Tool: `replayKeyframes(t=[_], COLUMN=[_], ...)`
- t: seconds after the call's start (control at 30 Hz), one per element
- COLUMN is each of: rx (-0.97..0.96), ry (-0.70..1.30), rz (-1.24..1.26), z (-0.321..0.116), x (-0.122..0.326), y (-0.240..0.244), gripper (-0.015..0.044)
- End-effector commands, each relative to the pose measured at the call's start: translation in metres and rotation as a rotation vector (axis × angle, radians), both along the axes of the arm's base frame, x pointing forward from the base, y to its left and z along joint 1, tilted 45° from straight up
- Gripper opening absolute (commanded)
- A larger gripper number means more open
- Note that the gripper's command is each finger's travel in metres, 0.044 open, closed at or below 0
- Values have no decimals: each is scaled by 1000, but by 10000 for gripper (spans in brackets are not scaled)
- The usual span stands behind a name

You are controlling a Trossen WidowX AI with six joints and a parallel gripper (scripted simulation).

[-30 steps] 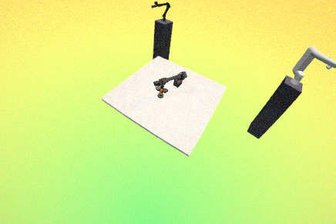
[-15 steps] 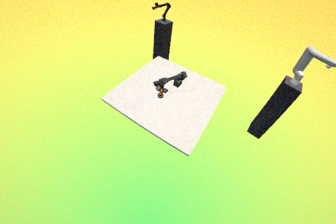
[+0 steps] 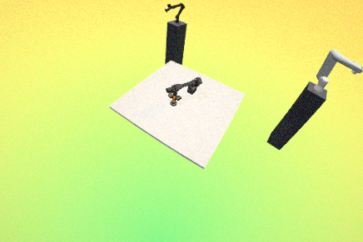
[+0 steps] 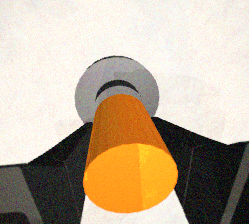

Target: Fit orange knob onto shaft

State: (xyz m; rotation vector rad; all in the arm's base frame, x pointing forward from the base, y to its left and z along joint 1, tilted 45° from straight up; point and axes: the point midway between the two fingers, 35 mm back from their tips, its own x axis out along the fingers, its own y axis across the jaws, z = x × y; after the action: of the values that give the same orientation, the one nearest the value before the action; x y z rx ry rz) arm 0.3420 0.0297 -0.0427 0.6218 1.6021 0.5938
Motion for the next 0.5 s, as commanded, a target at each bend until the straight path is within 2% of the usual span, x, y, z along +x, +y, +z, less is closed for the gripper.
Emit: replayKeyframes(t=[0.0, 0.47], rx=[7, 0], ry=[-24, 19], rz=[24, -21], z=[0, 5], x=[0, 2], y=[1, -3], gripper=[0, 0])
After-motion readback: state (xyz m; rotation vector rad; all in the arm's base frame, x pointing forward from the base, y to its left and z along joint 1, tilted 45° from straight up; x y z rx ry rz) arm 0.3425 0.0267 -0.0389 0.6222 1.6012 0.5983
